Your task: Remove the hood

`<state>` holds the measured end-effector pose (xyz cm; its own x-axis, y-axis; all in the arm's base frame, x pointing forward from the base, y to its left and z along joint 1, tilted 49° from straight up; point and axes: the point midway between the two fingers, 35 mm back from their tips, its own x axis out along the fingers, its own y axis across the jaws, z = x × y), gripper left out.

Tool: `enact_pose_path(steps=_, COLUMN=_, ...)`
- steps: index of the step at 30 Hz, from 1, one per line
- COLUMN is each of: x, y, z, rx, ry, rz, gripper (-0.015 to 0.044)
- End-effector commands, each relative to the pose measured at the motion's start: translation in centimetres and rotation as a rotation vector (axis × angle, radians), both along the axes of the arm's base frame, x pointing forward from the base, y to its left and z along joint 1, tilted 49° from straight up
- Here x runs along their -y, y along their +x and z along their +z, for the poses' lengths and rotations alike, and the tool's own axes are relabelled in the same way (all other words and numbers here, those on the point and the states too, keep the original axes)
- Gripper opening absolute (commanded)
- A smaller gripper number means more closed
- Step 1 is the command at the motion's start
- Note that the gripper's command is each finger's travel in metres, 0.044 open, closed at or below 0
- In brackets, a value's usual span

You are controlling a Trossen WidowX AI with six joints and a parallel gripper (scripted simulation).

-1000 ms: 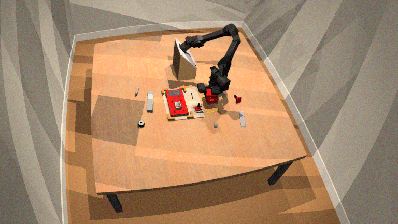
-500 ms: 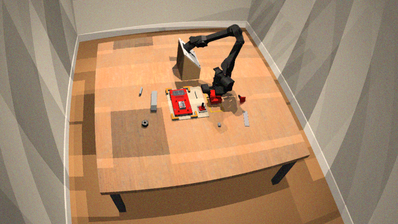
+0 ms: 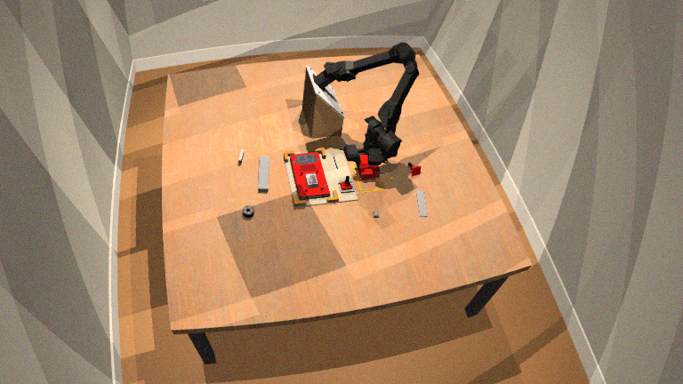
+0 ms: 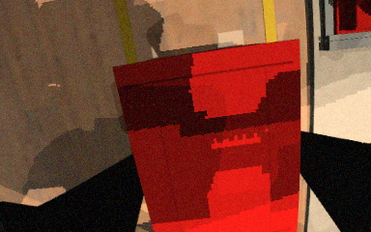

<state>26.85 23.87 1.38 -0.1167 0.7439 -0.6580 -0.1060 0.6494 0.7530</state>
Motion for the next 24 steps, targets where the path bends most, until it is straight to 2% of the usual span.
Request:
enact_pose_path(steps=1, x=-0.12, y=-0.08, z=-0.33, rx=-0.004, ry=-0.007, rz=-0.002, gripper=0.0000)
enact_pose_path(steps=24, x=-0.96, y=-0.22, z=-1.07, rx=-0.004, ry=-0.007, rz=-0.002, gripper=0.0000)
